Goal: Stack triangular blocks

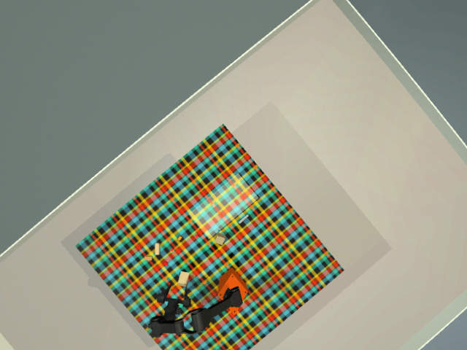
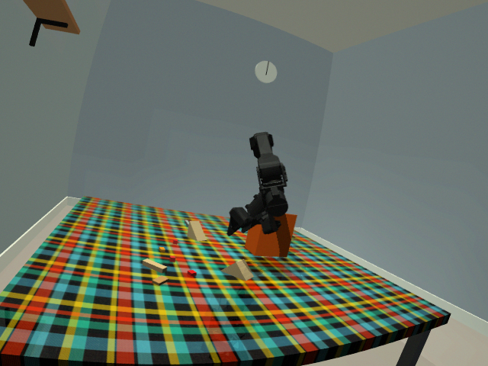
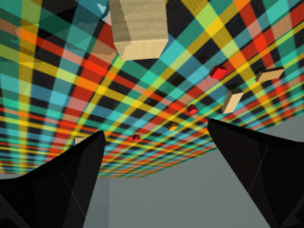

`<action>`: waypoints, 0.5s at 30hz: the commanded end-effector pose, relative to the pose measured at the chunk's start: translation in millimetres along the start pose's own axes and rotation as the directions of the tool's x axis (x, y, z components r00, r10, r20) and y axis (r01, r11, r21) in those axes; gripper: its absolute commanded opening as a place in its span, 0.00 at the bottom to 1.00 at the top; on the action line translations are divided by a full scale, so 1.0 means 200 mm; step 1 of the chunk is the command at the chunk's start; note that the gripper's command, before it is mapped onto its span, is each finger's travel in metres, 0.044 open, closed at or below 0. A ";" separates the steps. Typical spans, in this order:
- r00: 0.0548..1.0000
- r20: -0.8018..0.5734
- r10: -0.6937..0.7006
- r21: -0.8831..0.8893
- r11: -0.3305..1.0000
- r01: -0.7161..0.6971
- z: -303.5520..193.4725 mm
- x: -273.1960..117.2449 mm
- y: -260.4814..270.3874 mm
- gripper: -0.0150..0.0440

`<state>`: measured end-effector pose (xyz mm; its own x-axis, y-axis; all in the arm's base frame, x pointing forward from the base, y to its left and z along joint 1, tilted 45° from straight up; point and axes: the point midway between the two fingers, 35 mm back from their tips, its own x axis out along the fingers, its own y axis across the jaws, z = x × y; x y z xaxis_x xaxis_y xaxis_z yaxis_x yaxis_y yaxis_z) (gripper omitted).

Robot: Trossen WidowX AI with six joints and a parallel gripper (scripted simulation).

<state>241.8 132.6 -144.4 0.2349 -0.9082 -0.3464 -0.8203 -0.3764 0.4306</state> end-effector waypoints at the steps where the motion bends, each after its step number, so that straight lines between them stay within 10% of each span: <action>1: 0.999 0.017 -0.047 -0.025 0.999 0.047 0.33 -0.06 0.01 1.00; 15: 0.998 0.029 -0.062 -0.037 0.997 0.063 0.47 -0.04 0.03 1.00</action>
<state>184.7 156.0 -214.1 0.2711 -0.8817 -0.3862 -0.7820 -0.4357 0.4457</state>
